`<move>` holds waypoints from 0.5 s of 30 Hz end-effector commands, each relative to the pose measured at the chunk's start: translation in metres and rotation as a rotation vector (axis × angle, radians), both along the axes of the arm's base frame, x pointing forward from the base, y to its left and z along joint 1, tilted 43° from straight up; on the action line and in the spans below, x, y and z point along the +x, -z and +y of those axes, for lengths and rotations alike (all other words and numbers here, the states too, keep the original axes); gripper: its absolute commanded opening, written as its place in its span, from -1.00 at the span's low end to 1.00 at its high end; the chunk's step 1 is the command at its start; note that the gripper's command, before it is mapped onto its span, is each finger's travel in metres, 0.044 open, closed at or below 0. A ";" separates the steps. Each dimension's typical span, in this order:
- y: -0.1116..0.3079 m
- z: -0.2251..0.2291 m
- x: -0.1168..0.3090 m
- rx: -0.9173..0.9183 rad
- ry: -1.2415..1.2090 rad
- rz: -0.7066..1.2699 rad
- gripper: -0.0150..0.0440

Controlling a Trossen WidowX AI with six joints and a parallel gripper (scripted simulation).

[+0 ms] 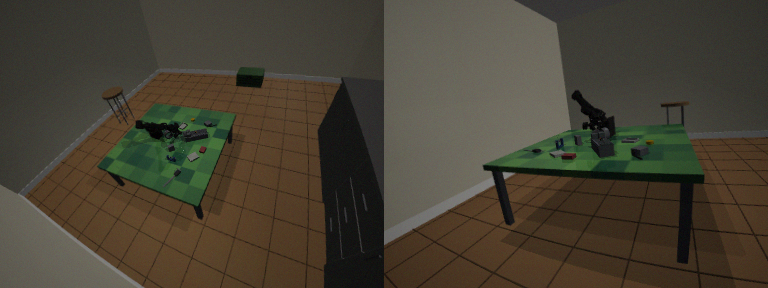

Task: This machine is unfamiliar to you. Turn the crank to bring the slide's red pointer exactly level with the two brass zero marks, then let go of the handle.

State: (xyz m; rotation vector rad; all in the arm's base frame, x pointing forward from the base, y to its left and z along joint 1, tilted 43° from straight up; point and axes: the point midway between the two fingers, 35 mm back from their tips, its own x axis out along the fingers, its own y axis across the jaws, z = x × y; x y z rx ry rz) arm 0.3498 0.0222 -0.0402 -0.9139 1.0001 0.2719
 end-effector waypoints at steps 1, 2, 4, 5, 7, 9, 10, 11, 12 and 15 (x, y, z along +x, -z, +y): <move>-0.008 -0.002 0.004 -0.002 0.003 -0.023 -0.49; -0.008 -0.002 0.005 -0.002 0.003 -0.023 -0.49; -0.009 -0.002 0.005 -0.002 0.003 -0.023 -0.49; -0.009 -0.002 0.005 -0.002 0.003 -0.023 -0.49; -0.009 -0.002 0.005 -0.002 0.003 -0.023 -0.49; -0.009 -0.002 0.005 -0.002 0.003 -0.023 -0.49; -0.009 -0.002 0.006 -0.002 0.003 -0.023 -0.49; -0.010 -0.002 0.006 -0.002 0.003 -0.023 -0.49; -0.010 -0.003 0.006 -0.002 0.003 -0.023 -0.49; -0.010 -0.003 0.006 -0.002 0.003 -0.023 -0.49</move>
